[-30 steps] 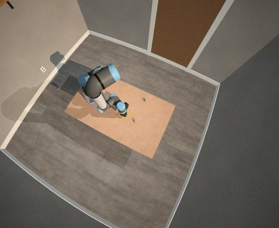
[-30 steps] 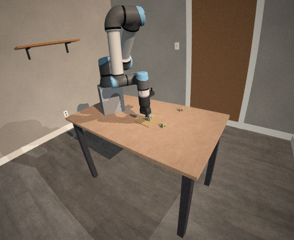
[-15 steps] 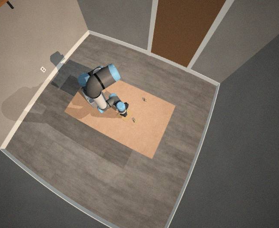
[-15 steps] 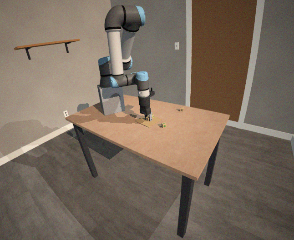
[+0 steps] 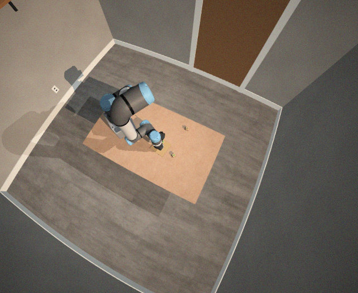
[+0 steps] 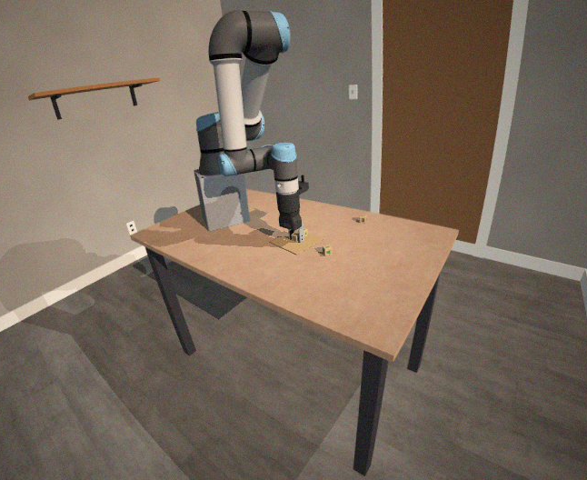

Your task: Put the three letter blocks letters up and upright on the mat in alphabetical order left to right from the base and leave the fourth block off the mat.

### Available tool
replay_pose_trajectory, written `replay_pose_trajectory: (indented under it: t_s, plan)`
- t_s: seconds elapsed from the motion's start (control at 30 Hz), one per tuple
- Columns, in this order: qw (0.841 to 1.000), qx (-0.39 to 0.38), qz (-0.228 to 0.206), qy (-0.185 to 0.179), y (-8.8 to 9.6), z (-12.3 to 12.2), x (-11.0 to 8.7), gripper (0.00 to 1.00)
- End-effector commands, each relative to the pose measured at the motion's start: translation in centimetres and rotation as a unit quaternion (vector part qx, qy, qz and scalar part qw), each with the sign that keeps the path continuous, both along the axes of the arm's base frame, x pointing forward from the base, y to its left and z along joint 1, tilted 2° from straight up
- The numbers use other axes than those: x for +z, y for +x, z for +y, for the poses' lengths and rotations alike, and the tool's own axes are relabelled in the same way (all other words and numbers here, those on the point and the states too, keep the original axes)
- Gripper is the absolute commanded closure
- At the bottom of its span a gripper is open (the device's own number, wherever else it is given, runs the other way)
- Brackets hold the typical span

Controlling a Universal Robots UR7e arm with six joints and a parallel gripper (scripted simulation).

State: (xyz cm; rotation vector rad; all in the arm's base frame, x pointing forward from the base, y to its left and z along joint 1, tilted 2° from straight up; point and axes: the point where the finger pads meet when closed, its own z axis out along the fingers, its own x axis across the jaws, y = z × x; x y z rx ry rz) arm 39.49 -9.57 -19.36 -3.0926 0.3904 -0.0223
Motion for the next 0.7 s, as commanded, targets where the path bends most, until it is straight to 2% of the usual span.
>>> replay_pose_trajectory:
  t_s: [0.0,0.27,0.67]
  plan:
    - [1.0,0.0,-0.001,0.0,0.0,0.0,0.2,0.21]
    - [1.0,0.0,-0.001,0.0,0.0,-0.1,1.4,0.21]
    - [1.0,0.0,-0.001,0.0,-0.1,-0.2,5.9,0.21]
